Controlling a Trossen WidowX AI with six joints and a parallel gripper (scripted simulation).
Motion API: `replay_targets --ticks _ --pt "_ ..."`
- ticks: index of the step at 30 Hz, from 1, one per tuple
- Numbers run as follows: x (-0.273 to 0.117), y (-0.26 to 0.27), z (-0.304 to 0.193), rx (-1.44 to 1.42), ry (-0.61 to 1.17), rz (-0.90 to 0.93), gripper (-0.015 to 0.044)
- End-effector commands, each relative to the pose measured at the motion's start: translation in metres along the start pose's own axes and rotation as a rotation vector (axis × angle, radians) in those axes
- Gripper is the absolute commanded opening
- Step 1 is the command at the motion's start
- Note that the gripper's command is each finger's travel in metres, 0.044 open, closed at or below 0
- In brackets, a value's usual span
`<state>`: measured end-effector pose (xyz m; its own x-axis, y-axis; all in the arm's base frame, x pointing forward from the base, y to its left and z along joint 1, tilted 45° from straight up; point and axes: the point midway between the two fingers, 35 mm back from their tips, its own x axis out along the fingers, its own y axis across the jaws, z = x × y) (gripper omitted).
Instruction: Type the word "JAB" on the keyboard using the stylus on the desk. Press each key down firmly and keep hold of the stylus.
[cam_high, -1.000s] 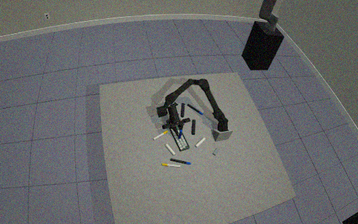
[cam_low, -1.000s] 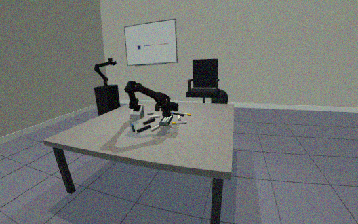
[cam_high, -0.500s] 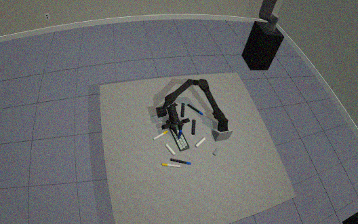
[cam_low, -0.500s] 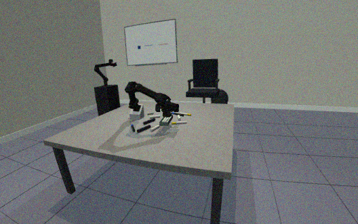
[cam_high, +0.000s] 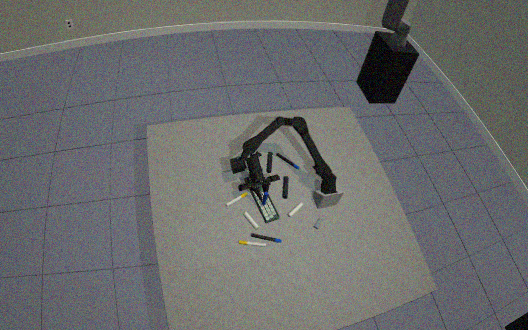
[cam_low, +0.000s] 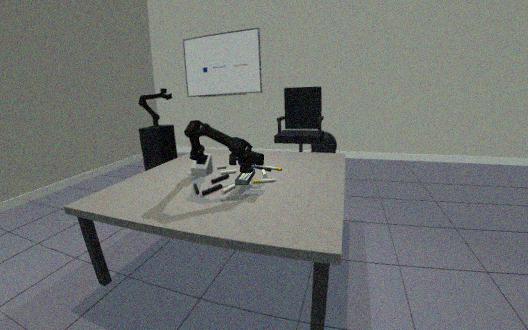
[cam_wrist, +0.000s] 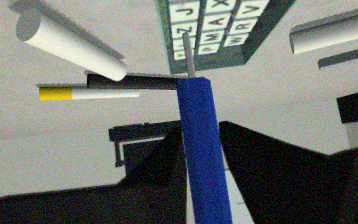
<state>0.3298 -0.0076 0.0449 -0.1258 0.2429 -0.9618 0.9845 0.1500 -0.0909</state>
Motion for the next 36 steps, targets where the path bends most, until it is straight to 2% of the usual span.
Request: replay_targets --ticks 1,36 --pt "0.0001 -0.0009 0.0013 -0.003 -0.005 0.0 0.0081" --pt "0.0045 -0.0012 0.0089 -0.003 -0.005 0.0 0.0081"
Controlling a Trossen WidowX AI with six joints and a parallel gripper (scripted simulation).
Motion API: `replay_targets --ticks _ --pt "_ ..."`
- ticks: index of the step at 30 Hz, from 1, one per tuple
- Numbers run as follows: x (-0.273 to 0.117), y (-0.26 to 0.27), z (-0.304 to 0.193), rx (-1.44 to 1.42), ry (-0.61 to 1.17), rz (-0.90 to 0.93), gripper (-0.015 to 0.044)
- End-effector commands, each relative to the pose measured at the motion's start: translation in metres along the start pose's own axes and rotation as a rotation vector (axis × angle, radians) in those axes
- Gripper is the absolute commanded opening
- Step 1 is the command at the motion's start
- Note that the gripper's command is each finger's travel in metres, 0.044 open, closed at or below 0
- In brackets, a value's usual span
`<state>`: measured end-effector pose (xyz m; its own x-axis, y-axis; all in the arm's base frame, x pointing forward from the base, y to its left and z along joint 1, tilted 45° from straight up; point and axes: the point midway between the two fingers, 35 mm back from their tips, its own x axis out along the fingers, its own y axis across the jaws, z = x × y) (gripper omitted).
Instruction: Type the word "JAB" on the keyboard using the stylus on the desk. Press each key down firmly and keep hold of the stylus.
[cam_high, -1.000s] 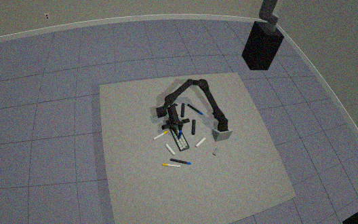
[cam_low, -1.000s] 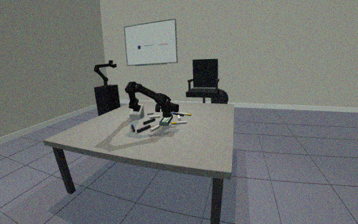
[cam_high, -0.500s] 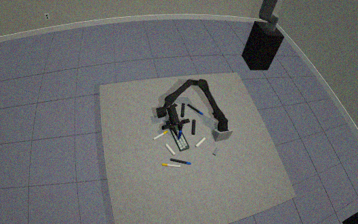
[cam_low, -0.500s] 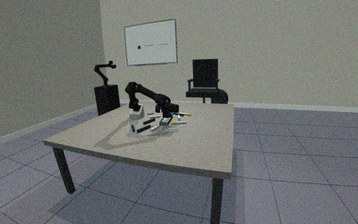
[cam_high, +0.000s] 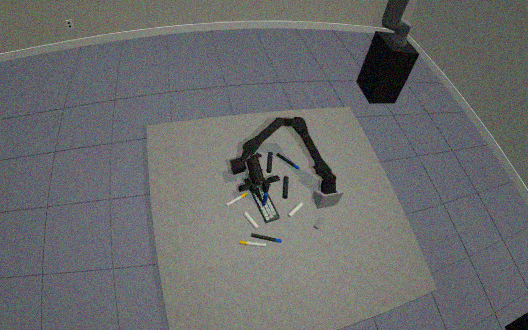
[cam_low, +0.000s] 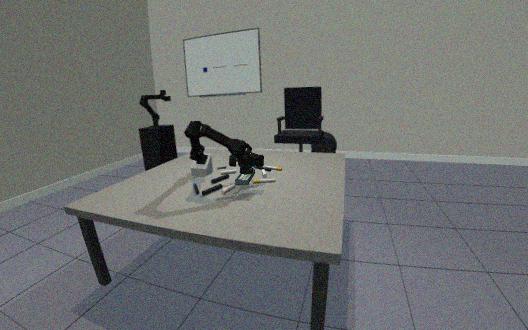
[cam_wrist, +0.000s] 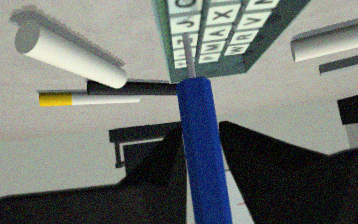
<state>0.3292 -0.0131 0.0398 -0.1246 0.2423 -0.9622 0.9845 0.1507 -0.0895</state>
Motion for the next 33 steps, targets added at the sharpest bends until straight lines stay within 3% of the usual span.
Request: replay_targets --ticks 1,33 --pt "0.001 -0.0003 0.0027 -0.002 -0.005 -0.001 0.0081" --pt "0.0018 -0.0002 0.0039 -0.002 -0.005 -0.001 0.0081"
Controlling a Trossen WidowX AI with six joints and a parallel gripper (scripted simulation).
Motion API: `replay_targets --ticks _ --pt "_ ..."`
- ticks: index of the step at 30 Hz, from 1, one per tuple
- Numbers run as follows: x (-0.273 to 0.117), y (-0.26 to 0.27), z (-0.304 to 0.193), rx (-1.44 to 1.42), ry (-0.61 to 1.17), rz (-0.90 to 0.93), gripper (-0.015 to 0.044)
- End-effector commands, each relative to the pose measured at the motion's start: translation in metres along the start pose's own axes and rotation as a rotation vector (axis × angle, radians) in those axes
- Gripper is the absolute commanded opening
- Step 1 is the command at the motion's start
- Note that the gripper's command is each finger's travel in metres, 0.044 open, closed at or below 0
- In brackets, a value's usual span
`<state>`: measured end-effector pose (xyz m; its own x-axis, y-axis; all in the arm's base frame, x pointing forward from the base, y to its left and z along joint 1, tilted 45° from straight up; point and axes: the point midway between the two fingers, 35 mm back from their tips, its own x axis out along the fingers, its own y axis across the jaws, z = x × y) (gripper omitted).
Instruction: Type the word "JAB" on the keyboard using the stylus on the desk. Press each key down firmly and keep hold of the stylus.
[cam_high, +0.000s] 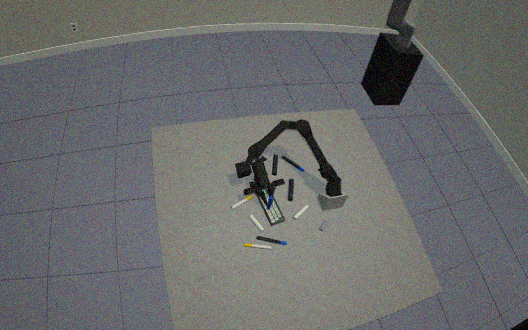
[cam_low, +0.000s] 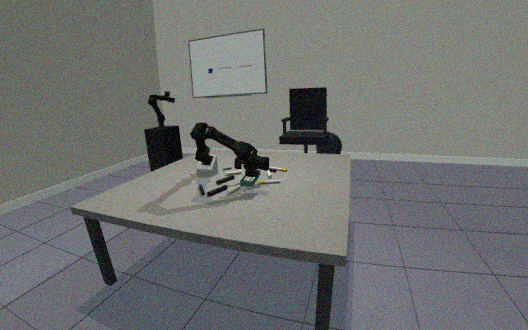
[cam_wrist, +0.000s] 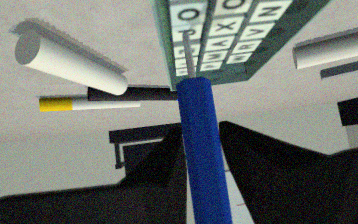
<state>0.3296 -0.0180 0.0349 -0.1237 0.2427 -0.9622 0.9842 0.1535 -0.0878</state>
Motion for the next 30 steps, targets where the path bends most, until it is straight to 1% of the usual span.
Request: replay_targets --ticks 1,7,13,18,20,30 --pt "-0.003 0.0 -0.005 0.001 -0.005 -0.002 0.0081" --pt "-0.018 0.0 -0.031 0.001 -0.004 -0.002 0.0081" --pt "-0.017 0.001 -0.029 -0.008 -0.009 0.0 0.0085" --pt "-0.017 0.001 -0.029 -0.008 -0.009 0.0 0.0051" --pt "-0.016 -0.001 -0.03 -0.008 -0.009 0.0 0.0" --pt "-0.006 -0.019 -0.04 0.002 -0.002 -0.004 0.0"
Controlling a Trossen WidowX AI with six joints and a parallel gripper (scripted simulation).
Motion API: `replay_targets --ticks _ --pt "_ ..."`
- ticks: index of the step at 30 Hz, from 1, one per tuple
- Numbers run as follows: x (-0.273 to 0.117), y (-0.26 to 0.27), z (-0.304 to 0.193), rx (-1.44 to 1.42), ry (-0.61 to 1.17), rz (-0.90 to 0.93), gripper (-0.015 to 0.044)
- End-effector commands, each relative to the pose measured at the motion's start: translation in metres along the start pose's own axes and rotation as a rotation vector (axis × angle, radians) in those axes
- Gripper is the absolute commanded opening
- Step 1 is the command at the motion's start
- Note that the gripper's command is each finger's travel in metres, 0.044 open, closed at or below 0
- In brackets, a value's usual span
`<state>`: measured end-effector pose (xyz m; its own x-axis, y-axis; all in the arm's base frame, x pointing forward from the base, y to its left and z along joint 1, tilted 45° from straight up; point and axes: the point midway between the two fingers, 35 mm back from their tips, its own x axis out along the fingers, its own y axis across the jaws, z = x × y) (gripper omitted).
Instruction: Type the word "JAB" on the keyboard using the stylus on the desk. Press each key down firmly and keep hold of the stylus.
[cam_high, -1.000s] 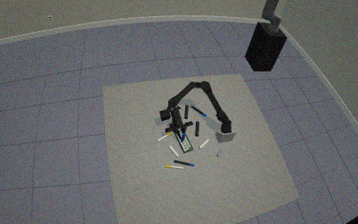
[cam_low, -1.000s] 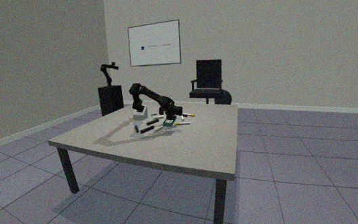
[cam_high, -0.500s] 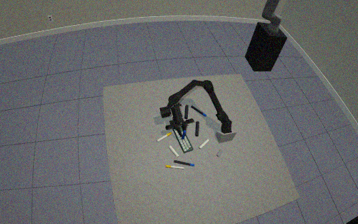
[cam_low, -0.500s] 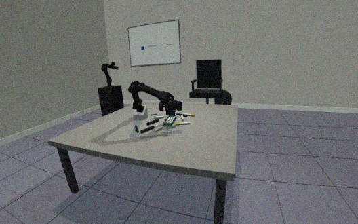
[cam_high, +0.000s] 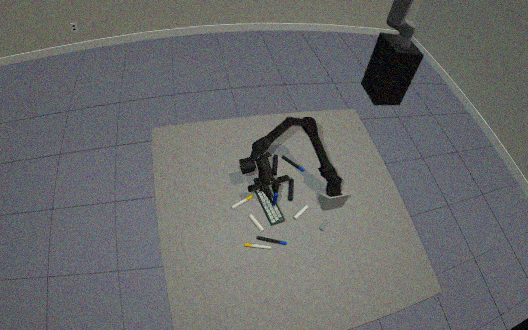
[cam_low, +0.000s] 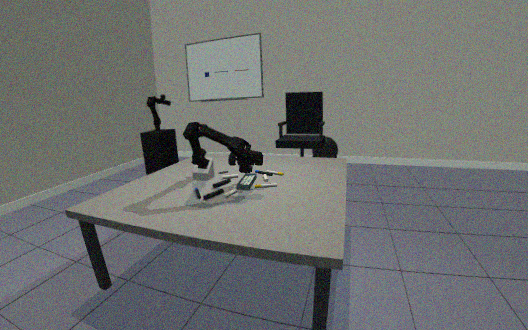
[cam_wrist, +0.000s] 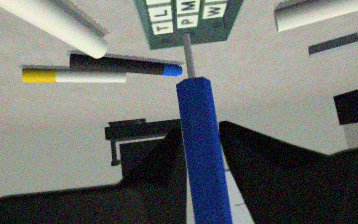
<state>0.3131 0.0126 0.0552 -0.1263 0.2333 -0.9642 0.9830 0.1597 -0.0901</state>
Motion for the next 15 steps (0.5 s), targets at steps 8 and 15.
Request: replay_targets --ticks 8,15 --pt "0.011 -0.006 0.009 0.007 0.007 -0.001 0.0" --pt "0.014 -0.006 0.013 0.007 0.007 -0.001 0.0"
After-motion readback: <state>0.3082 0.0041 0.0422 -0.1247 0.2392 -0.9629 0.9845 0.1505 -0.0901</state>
